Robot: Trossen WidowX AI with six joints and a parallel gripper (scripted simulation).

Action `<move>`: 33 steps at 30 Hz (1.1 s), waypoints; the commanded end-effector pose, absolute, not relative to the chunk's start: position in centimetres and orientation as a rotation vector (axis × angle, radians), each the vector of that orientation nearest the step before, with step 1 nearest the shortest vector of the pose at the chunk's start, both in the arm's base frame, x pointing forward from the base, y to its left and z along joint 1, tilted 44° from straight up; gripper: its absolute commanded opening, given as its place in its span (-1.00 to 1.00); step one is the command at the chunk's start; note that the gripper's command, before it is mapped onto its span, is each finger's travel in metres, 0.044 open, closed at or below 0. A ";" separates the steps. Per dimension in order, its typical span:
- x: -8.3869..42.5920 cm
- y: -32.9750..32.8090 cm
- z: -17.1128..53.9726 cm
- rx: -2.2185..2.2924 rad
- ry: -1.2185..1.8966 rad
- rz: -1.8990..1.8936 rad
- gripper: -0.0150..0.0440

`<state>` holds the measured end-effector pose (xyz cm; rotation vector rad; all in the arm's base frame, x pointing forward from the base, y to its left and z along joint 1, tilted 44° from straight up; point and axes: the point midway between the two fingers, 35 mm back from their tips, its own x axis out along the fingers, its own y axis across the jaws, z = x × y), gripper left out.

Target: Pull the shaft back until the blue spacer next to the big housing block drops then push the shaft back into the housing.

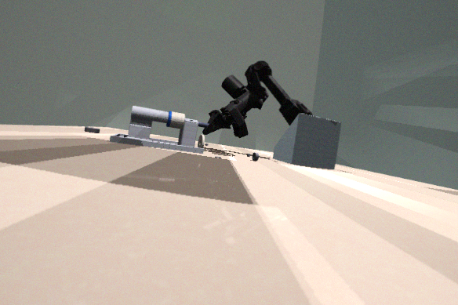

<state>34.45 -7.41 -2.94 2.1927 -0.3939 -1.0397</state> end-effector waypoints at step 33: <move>34.0 -7.3 -2.9 2.194 -0.393 -1.040 -0.49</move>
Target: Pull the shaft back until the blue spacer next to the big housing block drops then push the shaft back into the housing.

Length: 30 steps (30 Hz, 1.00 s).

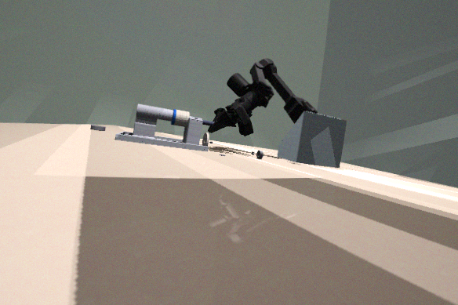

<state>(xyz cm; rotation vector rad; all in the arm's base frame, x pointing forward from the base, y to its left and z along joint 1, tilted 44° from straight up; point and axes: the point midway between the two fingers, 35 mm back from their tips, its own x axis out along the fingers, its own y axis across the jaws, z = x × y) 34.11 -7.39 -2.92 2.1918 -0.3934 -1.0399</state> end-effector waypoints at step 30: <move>33.7 -7.3 -2.9 2.194 -0.393 -1.040 -0.49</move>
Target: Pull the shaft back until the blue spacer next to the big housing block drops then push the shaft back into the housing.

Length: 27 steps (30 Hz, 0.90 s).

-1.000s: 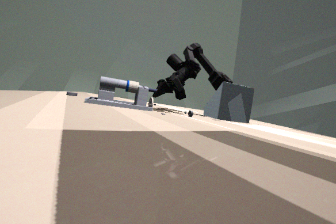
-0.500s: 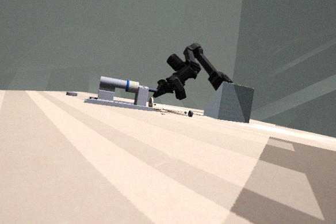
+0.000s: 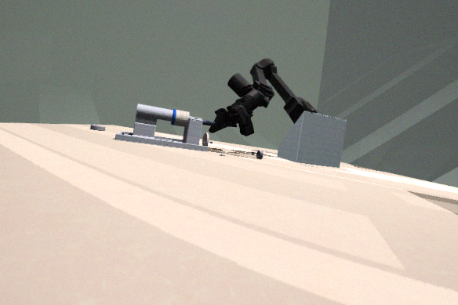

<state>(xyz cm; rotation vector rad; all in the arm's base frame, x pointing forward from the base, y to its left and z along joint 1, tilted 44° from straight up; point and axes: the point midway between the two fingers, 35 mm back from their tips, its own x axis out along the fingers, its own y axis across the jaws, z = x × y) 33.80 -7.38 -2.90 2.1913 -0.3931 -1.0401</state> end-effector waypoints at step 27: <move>33.4 -7.3 -2.9 2.194 -0.393 -1.040 -0.49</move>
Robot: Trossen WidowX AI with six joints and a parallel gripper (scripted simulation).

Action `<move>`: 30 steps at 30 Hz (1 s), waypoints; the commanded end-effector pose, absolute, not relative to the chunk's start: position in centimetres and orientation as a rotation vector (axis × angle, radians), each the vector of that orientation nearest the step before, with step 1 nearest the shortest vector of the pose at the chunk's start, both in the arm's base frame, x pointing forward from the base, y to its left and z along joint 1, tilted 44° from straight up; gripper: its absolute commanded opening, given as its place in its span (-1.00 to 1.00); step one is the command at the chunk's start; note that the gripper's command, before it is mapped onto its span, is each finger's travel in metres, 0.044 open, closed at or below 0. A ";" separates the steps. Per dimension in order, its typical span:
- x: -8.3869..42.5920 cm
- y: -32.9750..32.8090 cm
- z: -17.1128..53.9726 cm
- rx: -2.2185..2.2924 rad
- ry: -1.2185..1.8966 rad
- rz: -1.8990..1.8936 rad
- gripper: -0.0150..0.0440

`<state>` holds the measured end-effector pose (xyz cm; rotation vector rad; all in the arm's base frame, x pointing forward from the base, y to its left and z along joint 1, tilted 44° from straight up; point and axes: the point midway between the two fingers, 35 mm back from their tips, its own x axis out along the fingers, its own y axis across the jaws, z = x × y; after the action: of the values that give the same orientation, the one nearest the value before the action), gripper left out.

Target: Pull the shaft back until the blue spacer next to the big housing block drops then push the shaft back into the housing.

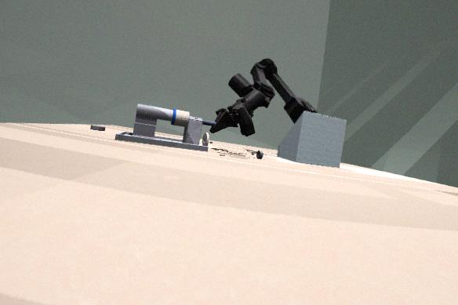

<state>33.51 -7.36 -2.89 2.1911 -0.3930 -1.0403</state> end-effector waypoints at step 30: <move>33.1 -7.3 -2.9 2.194 -0.393 -1.040 -0.49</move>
<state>33.20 -7.35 -2.87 2.1909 -0.3929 -1.0406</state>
